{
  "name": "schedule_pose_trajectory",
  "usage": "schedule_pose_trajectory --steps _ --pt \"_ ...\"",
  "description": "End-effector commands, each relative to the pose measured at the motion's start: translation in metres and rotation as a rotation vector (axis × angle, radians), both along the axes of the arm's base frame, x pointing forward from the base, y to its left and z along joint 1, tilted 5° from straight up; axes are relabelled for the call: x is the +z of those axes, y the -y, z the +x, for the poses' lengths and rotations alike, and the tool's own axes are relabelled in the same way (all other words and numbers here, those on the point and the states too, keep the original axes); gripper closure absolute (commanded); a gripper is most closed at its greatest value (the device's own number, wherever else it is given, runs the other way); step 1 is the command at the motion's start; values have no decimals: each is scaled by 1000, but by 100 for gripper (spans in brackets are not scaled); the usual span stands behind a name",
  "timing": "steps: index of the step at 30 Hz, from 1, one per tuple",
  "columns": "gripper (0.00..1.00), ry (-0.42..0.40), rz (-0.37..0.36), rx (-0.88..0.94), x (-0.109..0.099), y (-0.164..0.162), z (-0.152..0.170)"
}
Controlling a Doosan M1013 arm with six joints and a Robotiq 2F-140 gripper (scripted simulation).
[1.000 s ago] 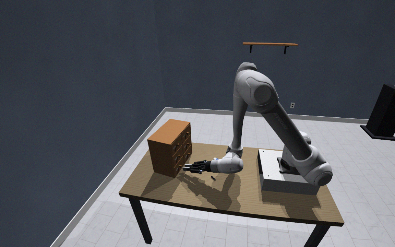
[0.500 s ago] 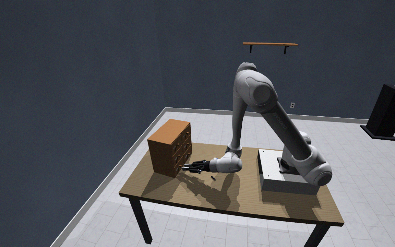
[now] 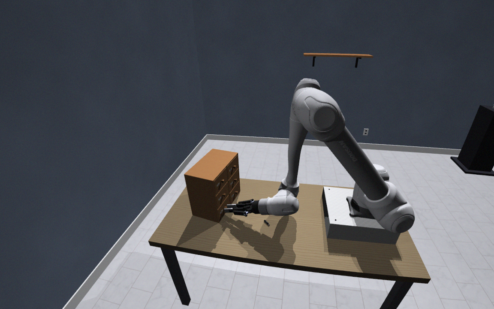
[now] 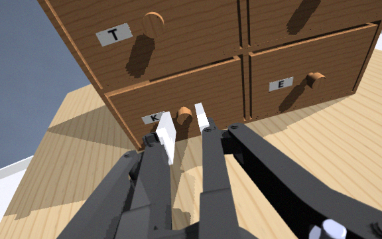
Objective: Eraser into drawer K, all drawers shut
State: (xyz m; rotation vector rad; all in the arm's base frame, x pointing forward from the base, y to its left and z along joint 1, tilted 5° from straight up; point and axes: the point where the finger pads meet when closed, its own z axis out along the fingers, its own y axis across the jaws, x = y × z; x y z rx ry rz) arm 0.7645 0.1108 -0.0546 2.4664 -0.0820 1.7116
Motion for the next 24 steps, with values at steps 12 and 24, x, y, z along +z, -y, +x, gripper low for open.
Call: schedule_pose_trajectory --steps 12,24 --pt "80 0 0 0 0 1 7" --pt "80 0 0 0 0 1 7"
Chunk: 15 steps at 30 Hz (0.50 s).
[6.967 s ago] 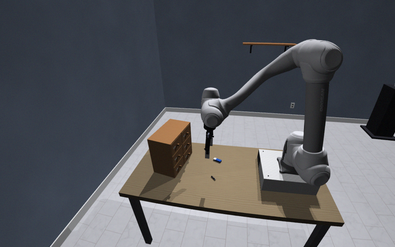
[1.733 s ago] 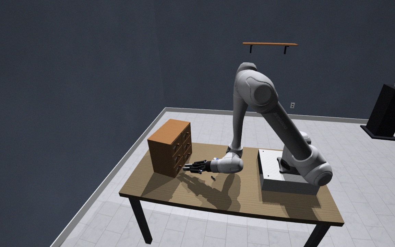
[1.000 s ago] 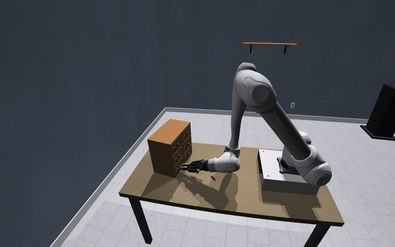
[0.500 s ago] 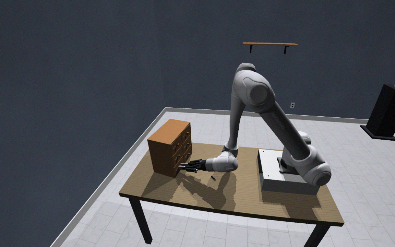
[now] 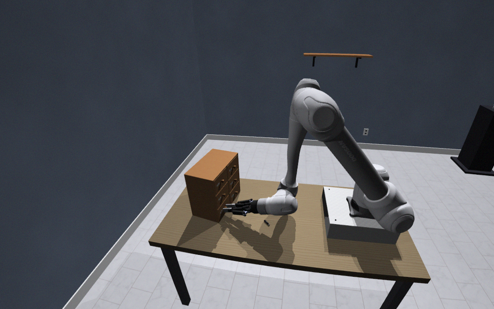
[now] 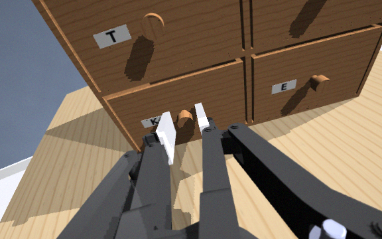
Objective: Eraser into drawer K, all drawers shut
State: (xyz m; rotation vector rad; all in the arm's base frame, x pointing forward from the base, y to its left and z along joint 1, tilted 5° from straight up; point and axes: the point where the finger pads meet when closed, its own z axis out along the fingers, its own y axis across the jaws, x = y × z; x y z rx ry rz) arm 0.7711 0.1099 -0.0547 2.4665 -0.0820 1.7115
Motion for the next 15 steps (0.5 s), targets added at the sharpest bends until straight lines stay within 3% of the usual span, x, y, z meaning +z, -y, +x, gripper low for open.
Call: schedule_pose_trajectory --steps 1,7,8,15 --pt "80 0 0 0 0 0 0" --pt "80 0 0 0 0 0 0" --pt "92 0 0 0 0 0 0" --pt "92 0 0 0 0 0 0"
